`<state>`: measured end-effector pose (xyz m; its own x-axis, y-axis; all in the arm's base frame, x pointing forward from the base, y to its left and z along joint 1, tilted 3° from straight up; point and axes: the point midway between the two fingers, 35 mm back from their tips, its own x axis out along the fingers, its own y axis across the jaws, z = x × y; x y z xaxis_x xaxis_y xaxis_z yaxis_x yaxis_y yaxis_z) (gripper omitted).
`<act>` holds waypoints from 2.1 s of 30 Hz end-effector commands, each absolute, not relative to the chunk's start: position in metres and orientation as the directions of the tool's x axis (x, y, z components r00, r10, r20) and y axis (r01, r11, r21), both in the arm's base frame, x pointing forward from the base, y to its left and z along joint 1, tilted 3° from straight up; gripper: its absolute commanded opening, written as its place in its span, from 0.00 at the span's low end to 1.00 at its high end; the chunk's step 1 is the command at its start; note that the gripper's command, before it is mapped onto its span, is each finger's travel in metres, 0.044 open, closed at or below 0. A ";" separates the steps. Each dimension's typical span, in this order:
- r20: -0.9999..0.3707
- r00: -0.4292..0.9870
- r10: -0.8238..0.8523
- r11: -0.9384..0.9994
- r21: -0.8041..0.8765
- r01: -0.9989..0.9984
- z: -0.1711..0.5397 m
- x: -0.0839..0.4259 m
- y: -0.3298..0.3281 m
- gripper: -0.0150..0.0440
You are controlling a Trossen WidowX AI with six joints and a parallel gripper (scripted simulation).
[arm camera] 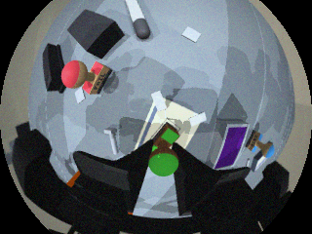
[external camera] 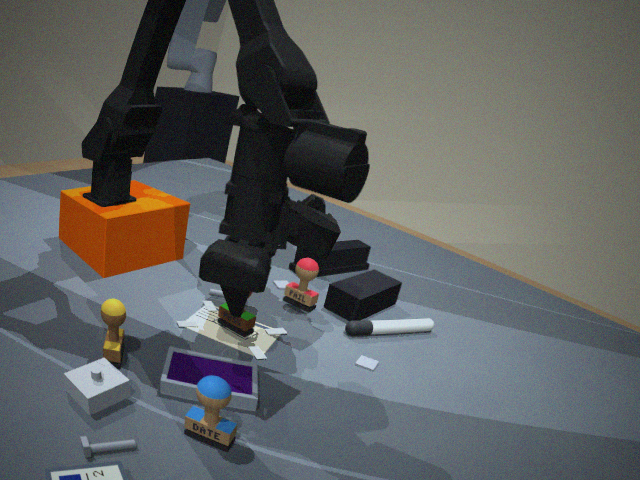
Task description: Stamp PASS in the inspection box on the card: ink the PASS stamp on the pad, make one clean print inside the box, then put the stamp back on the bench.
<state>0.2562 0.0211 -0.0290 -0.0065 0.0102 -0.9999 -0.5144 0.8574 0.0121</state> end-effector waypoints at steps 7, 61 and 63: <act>-1.000 -0.006 0.008 0.859 0.009 -0.512 -0.031 0.257 0.021 0.25; -1.000 -0.006 0.008 0.859 0.009 -0.512 -0.025 0.257 0.021 0.25; -1.000 -0.006 0.008 0.859 0.009 -0.512 -0.024 0.257 0.021 0.25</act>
<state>0.2564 0.0211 -0.0258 -0.0080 0.0101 -0.9999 -0.5143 0.8575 0.0128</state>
